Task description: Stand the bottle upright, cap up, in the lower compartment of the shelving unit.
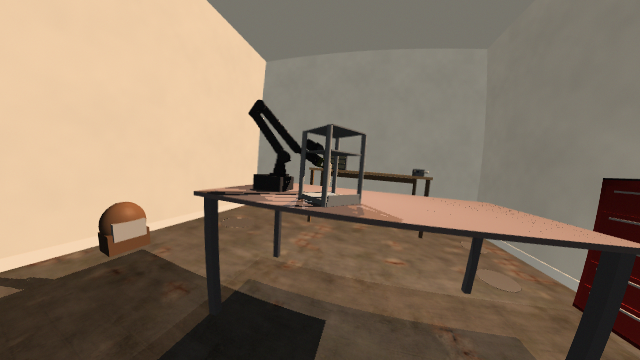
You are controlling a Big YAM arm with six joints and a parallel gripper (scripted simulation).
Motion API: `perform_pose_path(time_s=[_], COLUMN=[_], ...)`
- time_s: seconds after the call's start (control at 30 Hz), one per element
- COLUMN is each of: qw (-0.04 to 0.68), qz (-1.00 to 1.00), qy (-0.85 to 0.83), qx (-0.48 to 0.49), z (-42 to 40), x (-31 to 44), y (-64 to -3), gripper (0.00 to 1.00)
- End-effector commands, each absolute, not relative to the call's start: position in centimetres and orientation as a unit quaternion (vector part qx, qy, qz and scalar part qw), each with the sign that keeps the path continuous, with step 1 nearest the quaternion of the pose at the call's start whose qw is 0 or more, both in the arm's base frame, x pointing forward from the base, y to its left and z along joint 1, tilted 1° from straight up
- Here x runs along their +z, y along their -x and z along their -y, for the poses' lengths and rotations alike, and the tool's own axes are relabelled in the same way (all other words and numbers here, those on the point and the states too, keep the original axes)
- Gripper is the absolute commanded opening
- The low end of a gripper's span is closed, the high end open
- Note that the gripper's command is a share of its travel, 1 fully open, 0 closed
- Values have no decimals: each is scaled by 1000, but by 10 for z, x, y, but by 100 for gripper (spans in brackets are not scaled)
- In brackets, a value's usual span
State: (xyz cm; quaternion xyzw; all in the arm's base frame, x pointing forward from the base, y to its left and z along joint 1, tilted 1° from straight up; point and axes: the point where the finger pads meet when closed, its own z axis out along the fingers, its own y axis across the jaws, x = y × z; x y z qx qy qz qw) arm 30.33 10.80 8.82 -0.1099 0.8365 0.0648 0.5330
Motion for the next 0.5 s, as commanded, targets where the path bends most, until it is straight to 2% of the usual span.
perform_pose_path(time_s=[0.0,0.47], qw=[544,561], qz=[-834,-826], qy=[70,32], qx=[60,46], z=[-98,-88], x=[99,118], y=[-302,-309], gripper=[34,34])
